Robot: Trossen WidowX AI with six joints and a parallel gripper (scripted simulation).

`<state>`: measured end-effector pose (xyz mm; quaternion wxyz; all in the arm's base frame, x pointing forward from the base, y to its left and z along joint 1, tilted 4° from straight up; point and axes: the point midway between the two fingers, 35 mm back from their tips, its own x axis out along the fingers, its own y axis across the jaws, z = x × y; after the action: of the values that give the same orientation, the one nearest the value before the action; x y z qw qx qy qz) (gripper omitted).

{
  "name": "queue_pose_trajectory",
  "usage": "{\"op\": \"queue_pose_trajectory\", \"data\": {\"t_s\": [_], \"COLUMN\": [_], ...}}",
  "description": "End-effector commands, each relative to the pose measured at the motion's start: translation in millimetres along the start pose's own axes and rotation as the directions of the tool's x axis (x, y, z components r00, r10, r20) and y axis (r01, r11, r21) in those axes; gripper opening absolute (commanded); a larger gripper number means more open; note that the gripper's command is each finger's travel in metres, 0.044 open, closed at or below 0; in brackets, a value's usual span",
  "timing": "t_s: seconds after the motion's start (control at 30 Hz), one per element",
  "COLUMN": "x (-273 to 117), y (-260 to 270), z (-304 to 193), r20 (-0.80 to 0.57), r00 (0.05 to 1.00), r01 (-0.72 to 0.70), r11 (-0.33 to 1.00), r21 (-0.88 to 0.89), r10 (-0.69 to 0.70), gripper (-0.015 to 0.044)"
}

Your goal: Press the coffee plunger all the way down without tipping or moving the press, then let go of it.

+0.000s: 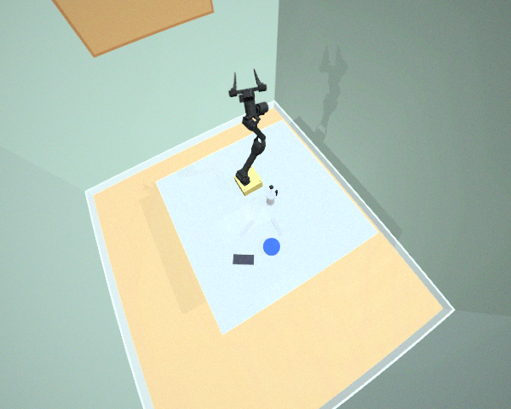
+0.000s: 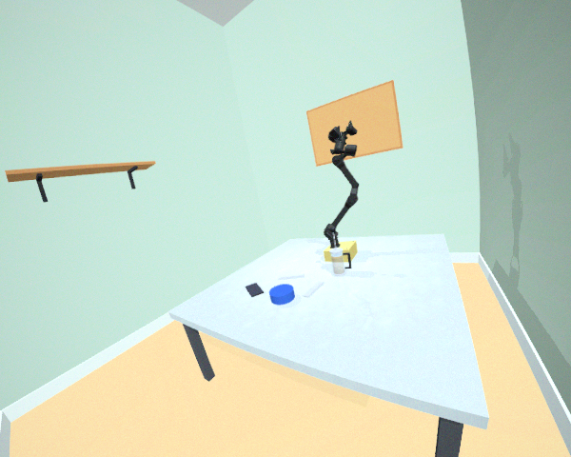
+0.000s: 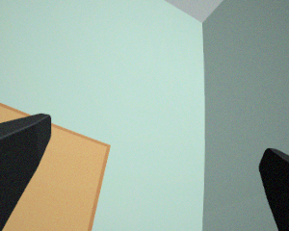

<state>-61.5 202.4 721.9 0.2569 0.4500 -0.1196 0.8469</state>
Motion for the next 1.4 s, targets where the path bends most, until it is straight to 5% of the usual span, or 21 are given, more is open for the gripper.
{"op": "queue_pose_trajectory", "data": {"t_s": [0.0, 0.17, 0.3, 0.5, 0.7, 0.9, 1.07, 1.37], "x": [-2.4, -14.2, -41.3, -107.2, -192.6, -267.8, -332.7, -442.5], "y": [38.2, 89.8, 141.5, 192.3, 198.9, 169.8, 133.2, 42.4], "z": [8.4, 27.8, 53.5, 101.1, 148.2, 178.6, 179.4, 126.2], "r20": [0.078, 0.209, 0.366, 0.613, 0.838, 0.961, 0.98, 0.784], "r00": [0.991, 0.946, 0.84, 0.596, 0.297, 0.049, -0.178, -0.535], "r01": [-0.117, -0.3, -0.534, -0.798, -0.892, -0.786, -0.607, -0.118], "r11": [0.986, 0.914, 0.73, 0.298, -0.18, -0.583, -0.794, -0.891], "r21": [0.118, 0.272, 0.427, 0.523, 0.414, 0.204, -0.037, -0.439], "r10": [0.108, 0.249, 0.4, 0.519, 0.458, 0.271, 0.091, -0.315], "gripper": [0.044, 0.044, 0.044, 0.044, 0.044, 0.044, 0.044, 0.044]}}
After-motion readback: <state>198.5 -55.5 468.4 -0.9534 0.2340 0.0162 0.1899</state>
